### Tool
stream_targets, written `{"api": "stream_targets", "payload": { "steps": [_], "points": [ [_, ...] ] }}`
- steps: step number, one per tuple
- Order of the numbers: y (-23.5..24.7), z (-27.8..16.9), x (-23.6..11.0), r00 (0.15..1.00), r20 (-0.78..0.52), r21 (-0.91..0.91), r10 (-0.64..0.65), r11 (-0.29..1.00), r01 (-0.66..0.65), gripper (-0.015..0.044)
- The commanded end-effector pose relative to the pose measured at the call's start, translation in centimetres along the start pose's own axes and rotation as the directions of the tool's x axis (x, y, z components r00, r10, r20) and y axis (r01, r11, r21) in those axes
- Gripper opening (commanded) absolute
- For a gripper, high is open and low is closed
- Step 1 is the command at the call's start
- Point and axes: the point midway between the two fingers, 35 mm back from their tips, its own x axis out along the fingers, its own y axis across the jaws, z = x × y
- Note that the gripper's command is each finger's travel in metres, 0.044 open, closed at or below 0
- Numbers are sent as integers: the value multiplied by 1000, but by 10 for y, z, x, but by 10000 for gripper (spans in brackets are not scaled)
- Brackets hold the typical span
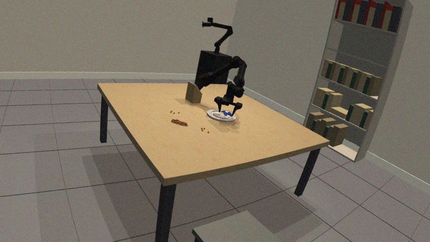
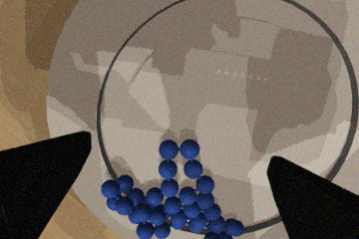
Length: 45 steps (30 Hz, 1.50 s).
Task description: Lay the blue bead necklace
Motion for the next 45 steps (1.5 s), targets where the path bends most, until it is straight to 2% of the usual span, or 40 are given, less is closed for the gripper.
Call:
{"api": "stream_targets", "payload": {
  "steps": [1, 2, 7, 13, 18, 23, 45],
  "points": [
    [0, 0, 0, 1000, 0, -2, 0, 1000, 0, 440],
    [0, 0, 0, 1000, 0, -2, 0, 1000, 0, 440],
    [-11, -13, -23, 1000, 0, 7, -1, 1000, 1, 310],
    [-16, -19, -32, 1000, 0, 11, -1, 1000, 1, 310],
    [-16, -19, -17, 1000, 0, 11, -1, 1000, 1, 310],
    [-13, -18, -22, 1000, 3, 7, 4, 1000, -4, 310],
    [-16, -20, 8, 1000, -2, 11, 0, 1000, 0, 310]
  ]
}}
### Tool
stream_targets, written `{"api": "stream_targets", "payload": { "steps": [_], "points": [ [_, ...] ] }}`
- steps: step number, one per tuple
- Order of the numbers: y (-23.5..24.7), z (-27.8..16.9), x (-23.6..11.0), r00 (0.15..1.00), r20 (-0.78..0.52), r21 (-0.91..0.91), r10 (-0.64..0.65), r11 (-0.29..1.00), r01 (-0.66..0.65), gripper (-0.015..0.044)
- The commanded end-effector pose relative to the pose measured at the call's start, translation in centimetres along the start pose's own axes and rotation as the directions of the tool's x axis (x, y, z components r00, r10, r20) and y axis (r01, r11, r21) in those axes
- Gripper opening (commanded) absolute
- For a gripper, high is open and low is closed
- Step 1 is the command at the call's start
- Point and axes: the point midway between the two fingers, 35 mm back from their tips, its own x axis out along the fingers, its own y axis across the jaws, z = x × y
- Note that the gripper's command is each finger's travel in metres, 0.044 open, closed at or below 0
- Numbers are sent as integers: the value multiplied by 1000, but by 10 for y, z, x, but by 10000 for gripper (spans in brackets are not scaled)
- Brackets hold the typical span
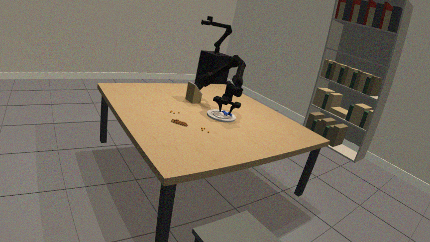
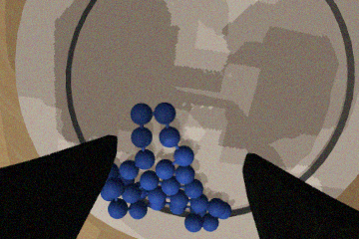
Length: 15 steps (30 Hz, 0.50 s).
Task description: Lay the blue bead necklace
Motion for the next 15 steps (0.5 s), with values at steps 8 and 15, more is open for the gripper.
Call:
{"api": "stream_targets", "payload": {
  "steps": [8, 15],
  "points": [
    [0, 0, 1, 1000, -1, 1, -1, 1000, 1, 153],
    [0, 0, 1, 1000, -1, 1, -1, 1000, 1, 8]
  ]
}}
